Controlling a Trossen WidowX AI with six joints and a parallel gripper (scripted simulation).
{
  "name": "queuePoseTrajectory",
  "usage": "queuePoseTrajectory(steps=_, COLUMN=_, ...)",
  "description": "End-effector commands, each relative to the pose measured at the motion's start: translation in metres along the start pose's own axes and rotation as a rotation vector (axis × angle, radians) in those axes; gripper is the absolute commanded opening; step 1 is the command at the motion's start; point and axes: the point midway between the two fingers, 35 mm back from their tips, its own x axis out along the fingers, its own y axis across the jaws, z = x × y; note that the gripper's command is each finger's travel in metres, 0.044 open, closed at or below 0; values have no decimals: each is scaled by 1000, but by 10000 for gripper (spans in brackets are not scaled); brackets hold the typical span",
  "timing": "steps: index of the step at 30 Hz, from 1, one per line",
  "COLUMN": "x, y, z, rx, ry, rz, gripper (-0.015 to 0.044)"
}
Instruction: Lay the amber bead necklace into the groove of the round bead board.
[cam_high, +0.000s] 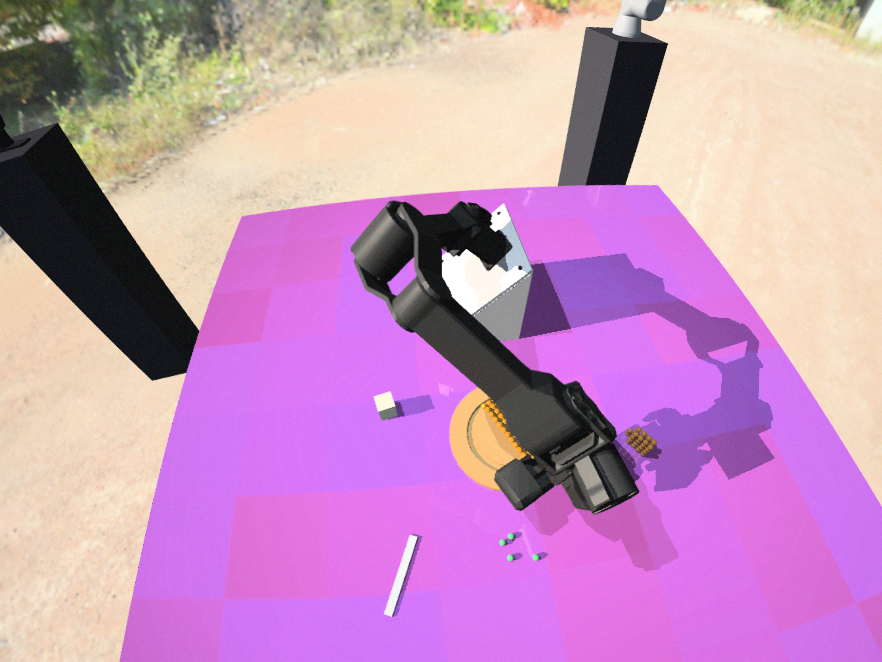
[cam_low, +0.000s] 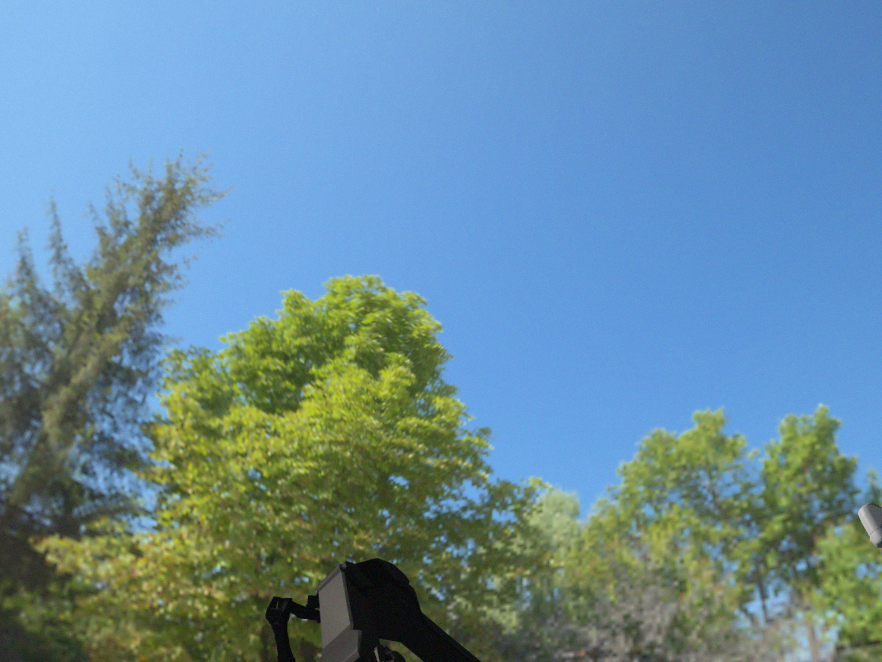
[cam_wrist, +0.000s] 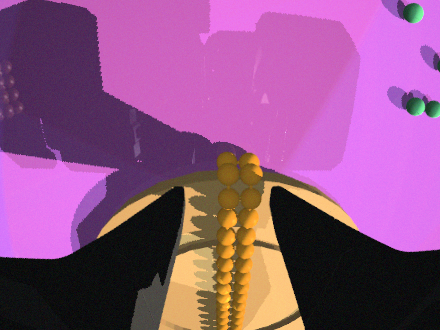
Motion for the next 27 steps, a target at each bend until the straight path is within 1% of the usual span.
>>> queuePoseTrajectory(steps=1, x=-1, y=0, z=0, rx=1, ry=-1, rz=0, gripper=121)
queuePoseTrajectory(steps=5, x=-1, y=0, z=0, rx=1, ry=-1, rz=0, gripper=16)
queuePoseTrajectory(steps=6, x=-1, y=0, z=0, rx=1, ry=-1, rz=0, gripper=0)
queuePoseTrajectory(steps=27, x=-1, y=0, z=0, rx=1, ry=-1, rz=0, gripper=0)
